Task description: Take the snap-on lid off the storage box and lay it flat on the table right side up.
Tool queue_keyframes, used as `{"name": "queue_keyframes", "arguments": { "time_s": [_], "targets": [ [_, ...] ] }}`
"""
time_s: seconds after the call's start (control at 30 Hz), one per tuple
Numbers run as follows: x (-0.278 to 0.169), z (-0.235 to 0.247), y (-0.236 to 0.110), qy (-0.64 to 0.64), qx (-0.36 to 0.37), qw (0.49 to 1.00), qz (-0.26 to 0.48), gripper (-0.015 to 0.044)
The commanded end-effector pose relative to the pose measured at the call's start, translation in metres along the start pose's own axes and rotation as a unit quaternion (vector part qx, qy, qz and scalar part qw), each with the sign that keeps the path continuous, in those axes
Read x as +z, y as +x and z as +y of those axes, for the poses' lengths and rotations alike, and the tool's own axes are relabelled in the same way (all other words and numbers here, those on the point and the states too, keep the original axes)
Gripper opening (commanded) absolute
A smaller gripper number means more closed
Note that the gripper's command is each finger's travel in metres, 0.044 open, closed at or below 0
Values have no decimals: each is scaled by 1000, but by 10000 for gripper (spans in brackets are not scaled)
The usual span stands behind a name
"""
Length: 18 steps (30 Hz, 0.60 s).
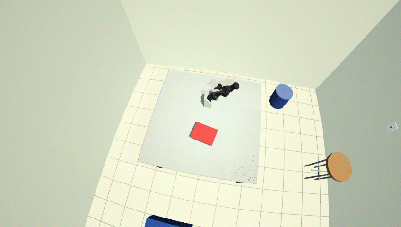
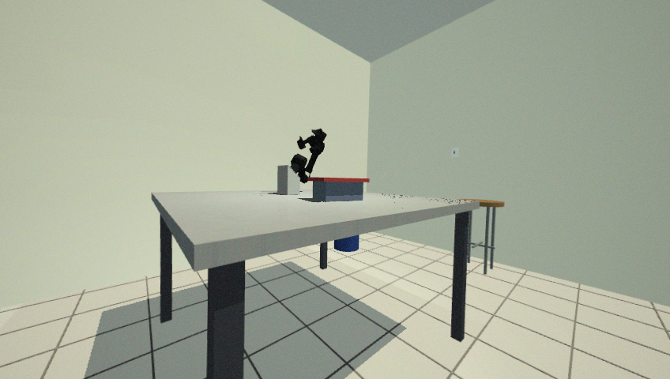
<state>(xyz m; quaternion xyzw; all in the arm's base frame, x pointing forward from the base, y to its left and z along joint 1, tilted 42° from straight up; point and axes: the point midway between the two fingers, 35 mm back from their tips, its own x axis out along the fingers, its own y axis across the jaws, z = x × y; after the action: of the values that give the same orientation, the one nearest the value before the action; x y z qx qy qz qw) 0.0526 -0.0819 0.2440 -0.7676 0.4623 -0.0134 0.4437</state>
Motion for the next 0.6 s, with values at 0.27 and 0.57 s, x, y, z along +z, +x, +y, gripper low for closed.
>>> {"name": "queue_keyframes", "arguments": {
  "time_s": [0.27, 0.57],
  "targets": [
    [25, -36, 44, 343, 6, 933, -108, 235],
    [63, -62, 81, 630, 90, 747, -193, 235]
  ]
}}
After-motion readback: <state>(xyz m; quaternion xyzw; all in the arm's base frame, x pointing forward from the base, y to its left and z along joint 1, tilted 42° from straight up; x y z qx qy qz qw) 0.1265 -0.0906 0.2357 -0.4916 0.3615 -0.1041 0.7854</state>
